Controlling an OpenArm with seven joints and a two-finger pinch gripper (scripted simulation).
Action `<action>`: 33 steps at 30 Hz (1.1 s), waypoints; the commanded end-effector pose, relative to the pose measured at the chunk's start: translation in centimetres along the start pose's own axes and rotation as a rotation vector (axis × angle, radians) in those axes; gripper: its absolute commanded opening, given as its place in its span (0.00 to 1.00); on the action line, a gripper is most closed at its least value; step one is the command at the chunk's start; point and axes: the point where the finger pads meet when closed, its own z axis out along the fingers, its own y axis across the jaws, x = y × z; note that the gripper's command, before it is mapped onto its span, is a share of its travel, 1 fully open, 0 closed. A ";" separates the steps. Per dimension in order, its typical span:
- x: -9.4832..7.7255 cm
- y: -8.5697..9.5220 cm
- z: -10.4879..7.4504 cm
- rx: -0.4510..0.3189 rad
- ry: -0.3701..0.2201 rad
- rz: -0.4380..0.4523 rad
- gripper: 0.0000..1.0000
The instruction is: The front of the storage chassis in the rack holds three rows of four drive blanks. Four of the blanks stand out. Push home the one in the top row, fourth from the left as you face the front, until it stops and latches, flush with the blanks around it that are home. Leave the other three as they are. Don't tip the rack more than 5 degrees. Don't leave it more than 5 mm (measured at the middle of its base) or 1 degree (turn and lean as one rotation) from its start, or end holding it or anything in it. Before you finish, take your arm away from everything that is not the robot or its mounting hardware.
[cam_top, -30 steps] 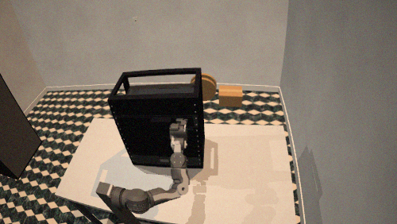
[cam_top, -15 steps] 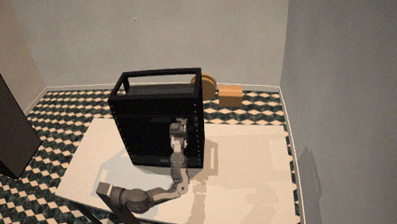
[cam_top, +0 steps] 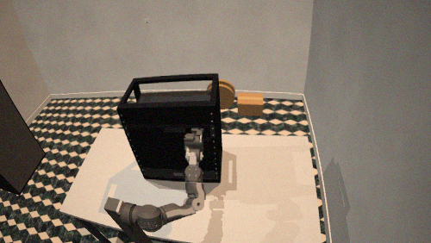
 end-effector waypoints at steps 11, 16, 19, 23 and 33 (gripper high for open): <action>0.0 0.5 0.0 -0.020 -0.004 -0.002 0.00; 0.0 0.6 -1.5 -0.022 -0.005 -0.003 0.00; 0.0 0.5 -3.3 -0.022 -0.005 -0.003 0.00; 0.0 0.8 -6.4 -0.029 -0.006 -0.003 0.00; 0.0 0.6 -10.7 -0.029 -0.006 -0.003 0.00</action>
